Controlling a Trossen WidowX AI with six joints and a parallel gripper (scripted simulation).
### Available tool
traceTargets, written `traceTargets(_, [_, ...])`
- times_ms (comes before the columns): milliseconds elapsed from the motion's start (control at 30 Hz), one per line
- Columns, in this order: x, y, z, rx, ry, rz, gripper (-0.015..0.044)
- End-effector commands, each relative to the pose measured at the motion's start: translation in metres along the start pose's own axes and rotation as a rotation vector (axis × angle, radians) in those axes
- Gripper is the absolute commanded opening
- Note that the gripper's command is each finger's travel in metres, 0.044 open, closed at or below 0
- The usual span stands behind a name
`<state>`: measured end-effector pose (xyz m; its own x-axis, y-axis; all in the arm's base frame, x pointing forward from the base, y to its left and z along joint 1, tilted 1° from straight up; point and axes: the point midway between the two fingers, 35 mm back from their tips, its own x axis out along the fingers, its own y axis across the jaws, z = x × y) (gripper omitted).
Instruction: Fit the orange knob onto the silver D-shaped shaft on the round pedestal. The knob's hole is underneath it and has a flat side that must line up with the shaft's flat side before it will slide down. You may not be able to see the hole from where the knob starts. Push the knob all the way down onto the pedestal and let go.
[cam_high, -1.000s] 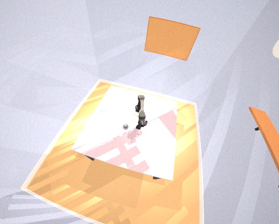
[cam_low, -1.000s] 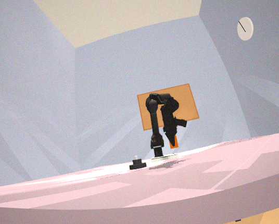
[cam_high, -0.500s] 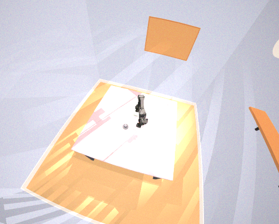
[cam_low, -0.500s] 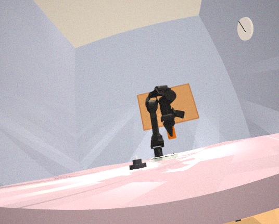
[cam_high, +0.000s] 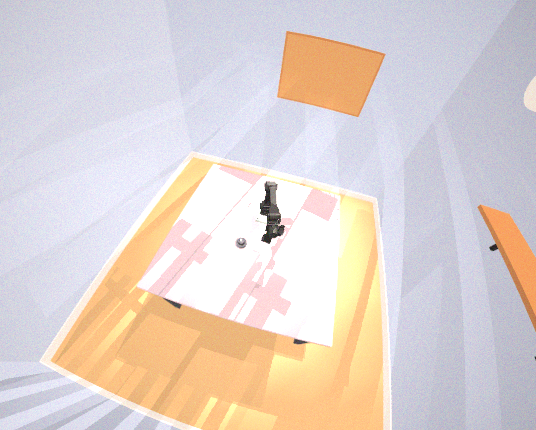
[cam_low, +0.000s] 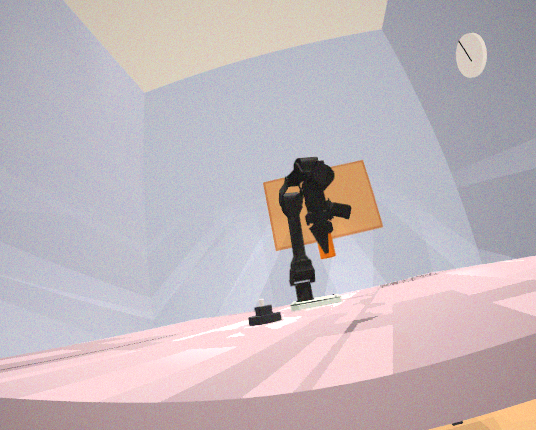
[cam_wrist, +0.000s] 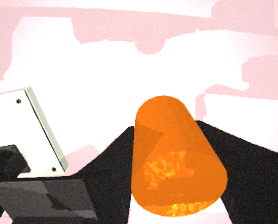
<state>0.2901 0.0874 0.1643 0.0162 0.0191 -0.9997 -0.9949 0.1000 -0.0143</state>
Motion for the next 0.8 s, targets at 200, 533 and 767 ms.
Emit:
traceTargets(200, [0.001, -0.013, -0.021, 0.011, -0.007, -0.018, 0.0])
traceTargets(533, [0.009, -0.027, -0.047, 0.008, -0.004, -0.018, 0.0])
traceTargets(767, [0.015, -0.035, -0.067, 0.006, -0.002, -0.018, 0.0])
